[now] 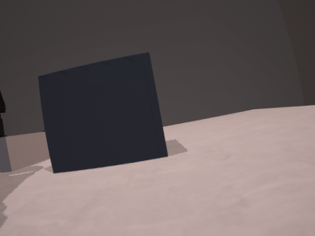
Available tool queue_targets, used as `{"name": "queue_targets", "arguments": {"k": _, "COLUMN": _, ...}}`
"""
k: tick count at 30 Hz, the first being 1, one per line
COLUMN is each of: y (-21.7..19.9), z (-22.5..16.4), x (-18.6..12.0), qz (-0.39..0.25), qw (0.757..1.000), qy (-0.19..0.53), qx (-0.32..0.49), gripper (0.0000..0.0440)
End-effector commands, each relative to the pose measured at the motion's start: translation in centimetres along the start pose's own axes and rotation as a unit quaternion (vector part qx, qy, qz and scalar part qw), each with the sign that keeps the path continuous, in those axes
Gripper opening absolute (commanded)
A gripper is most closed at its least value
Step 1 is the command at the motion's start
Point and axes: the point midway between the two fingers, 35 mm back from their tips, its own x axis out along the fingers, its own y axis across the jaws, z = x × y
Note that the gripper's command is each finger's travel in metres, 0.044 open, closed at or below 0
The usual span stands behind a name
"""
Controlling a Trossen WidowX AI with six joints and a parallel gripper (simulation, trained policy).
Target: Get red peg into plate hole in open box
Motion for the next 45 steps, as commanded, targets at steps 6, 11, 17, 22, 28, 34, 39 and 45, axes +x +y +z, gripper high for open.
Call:
{"name": "queue_targets", "arguments": {"k": 6, "y": -5.1, "z": -7.8, "x": -3.5, "qz": -0.008, "qw": 0.997, "qy": 0.062, "qx": -0.053, "gripper": 0.044}}
{"name": "queue_targets", "arguments": {"k": 11, "y": -8.4, "z": -11.7, "x": -6.0, "qz": -0.018, "qw": 0.991, "qy": 0.101, "qx": -0.081, "gripper": 0.044}}
{"name": "queue_targets", "arguments": {"k": 17, "y": -12.4, "z": -15.6, "x": -9.2, "qz": -0.034, "qw": 0.983, "qy": 0.148, "qx": -0.108, "gripper": 0.044}}
{"name": "queue_targets", "arguments": {"k": 22, "y": -15.9, "z": -17.9, "x": -11.9, "qz": -0.053, "qw": 0.974, "qy": 0.182, "qx": -0.125, "gripper": 0.044}}
{"name": "queue_targets", "arguments": {"k": 28, "y": -20.2, "z": -19.7, "x": -14.9, "qz": -0.083, "qw": 0.962, "qy": 0.215, "qx": -0.143, "gripper": 0.044}}
{"name": "queue_targets", "arguments": {"k": 34, "y": -24.6, "z": -20.4, "x": -17.6, "qz": -0.121, "qw": 0.95, "qy": 0.239, "qx": -0.16, "gripper": 0.044}}
{"name": "queue_targets", "arguments": {"k": 39, "y": -28.2, "z": -20.3, "x": -19.8, "qz": -0.157, "qw": 0.938, "qy": 0.252, "qx": -0.177, "gripper": 0.044}}
{"name": "queue_targets", "arguments": {"k": 45, "y": -32.3, "z": -19.6, "x": -22.2, "qz": -0.202, "qw": 0.921, "qy": 0.263, "qx": -0.202, "gripper": 0.044}}
